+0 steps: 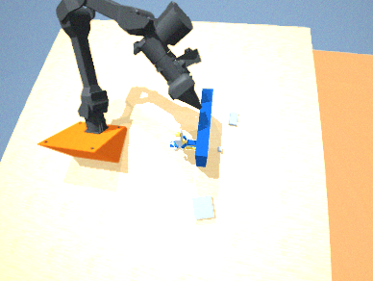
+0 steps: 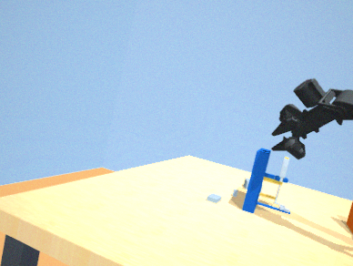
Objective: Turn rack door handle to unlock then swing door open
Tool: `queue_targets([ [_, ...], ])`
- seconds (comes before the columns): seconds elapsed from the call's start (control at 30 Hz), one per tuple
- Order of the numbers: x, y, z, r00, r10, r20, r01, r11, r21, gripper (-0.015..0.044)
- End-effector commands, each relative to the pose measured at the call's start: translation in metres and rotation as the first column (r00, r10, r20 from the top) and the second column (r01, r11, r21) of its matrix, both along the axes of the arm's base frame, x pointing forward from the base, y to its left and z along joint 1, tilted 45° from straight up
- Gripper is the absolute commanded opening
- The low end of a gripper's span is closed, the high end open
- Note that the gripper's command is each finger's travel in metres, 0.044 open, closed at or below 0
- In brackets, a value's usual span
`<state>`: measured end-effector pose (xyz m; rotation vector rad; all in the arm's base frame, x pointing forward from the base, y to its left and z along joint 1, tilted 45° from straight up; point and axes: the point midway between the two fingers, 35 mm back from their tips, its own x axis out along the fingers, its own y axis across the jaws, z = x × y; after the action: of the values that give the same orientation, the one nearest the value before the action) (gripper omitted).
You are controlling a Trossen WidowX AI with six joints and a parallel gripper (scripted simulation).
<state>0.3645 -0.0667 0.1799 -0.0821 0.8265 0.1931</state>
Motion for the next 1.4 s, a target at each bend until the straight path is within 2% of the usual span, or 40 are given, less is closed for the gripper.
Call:
queue_targets([
  [0.0, -0.001, -0.006, -0.011, 0.997, 0.023, -0.071, -0.021, 0.999, 0.032, 0.0295],
  [0.67, -0.021, -0.035, -0.057, 0.912, 0.17, -0.375, -0.04, 0.944, 0.329, 0.0295],
  [1.23, -0.037, -0.06, -0.072, 0.841, 0.295, -0.455, 0.066, 0.778, 0.625, 0.0295],
  [1.37, -0.038, -0.062, -0.073, 0.837, 0.303, -0.455, 0.079, 0.757, 0.649, 0.0295],
])
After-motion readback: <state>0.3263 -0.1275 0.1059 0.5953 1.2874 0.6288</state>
